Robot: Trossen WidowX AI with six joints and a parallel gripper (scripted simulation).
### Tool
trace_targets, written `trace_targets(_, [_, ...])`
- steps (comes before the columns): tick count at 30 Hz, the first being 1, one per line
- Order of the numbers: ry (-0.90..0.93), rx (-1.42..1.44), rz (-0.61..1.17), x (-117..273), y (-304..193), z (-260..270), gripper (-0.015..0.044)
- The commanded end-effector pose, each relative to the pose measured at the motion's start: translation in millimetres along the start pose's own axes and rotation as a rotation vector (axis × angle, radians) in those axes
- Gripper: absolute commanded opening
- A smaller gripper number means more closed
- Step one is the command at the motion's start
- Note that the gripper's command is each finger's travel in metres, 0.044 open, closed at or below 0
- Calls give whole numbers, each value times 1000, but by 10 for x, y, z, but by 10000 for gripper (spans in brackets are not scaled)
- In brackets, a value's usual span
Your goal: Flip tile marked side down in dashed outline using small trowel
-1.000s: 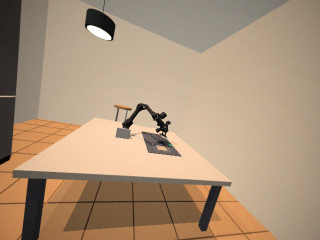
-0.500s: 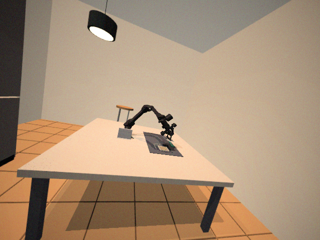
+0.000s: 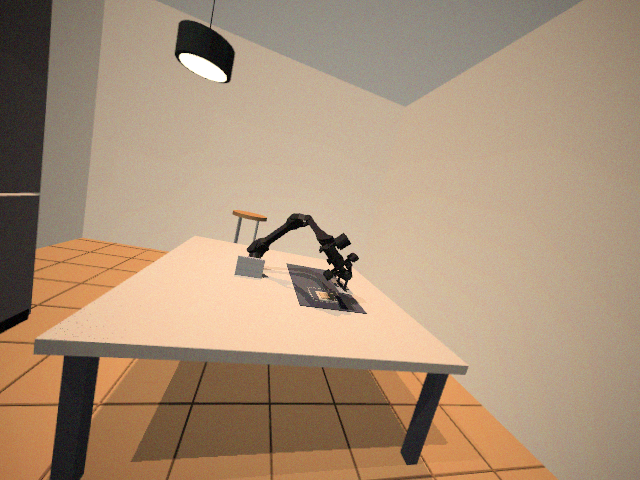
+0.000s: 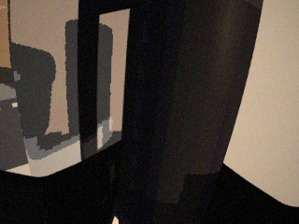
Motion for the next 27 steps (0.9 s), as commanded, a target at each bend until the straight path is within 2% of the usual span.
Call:
trace_targets(1, [-18, 4, 2, 45, -269, 28, 0])
trace_targets(19, [-43, -2, -27, 22, -1200, 582, 0])
trace_targets(27, [-46, -2, -29, 22, -1268, 641, 0])
Point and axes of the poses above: the point midway between the two fingers, 35 mm back from their tips, its own x axis back along the fingers, its own z axis across the jaws, y = z × x, the point moved 1 cm from there along x, back along the fingers, and after that the axes turned 1 degree about x, right-handed, at the moved point
